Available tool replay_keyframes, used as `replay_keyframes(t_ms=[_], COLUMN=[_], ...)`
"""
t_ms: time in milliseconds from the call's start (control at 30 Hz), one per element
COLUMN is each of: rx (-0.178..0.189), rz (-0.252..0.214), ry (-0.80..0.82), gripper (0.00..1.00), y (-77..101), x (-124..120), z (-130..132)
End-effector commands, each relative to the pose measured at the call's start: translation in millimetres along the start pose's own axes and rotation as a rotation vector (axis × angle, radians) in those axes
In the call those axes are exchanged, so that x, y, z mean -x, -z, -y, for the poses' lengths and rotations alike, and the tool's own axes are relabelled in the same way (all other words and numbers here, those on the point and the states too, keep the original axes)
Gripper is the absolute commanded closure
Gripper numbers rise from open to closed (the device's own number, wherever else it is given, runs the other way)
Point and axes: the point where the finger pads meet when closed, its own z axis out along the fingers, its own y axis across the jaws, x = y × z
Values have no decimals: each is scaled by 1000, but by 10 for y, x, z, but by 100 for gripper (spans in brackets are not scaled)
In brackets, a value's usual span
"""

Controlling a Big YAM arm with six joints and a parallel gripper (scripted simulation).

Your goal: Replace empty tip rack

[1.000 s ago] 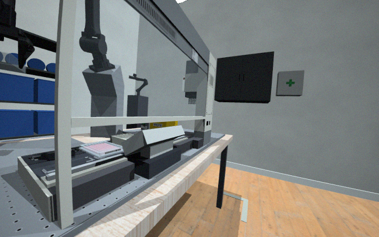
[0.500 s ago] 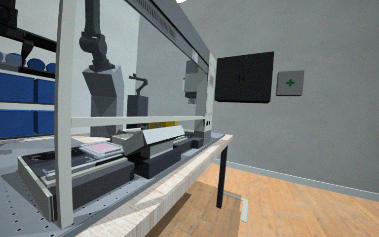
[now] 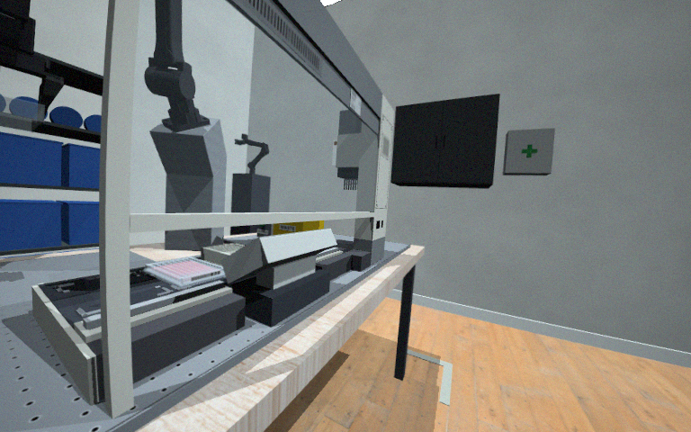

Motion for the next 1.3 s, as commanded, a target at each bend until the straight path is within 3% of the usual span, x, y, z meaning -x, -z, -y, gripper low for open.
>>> replay_keyframes(t_ms=[0, 100, 567, 833, 867, 1267], rx=[-26, -24, -20, -37, -19, -13], rz=[30, 31, 32, 30, 32, 33], ry=[-40, -101, -106, -123, -127, -177], gripper=[100, 100, 100, 100, 100, 100], y=[95, 90, 73, 72, 72, 59], x=[104, 98, 77, 99, 75, 57], z=[-80, -232, -839, -698, -903, -1513])
